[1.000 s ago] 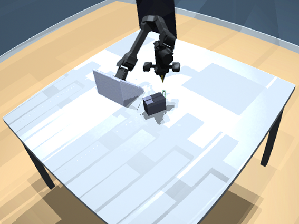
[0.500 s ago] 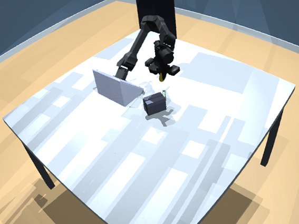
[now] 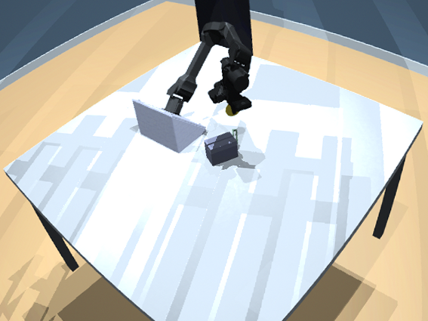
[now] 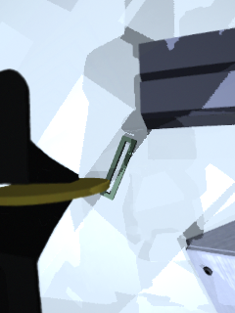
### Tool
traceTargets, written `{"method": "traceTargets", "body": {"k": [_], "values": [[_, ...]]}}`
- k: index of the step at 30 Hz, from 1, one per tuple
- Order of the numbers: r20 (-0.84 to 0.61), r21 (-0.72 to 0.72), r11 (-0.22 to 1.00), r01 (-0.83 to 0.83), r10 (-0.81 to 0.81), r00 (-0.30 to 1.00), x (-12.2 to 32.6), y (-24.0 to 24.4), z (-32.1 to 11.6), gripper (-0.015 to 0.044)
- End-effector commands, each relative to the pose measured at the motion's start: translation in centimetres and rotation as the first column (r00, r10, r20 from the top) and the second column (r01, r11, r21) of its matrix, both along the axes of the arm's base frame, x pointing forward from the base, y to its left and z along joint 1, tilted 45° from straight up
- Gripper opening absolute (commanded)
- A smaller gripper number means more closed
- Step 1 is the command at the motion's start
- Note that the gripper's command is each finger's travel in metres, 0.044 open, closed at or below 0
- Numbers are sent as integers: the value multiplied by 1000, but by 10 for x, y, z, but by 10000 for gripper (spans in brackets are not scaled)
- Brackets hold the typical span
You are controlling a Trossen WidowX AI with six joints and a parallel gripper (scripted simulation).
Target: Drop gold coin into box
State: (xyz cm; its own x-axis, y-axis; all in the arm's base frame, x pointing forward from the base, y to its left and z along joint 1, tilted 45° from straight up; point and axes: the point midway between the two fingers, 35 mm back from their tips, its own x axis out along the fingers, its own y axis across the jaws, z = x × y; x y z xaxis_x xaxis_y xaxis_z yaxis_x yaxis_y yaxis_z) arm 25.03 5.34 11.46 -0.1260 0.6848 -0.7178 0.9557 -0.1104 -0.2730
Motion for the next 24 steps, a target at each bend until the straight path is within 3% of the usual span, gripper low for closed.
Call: {"method": "traceTargets", "body": {"k": [1,24], "values": [[-28,-4,1000,27,-27,999,-1,0,0,0],[-21,-15,1000,28,-28,999,23,-30,-29,0]]}}
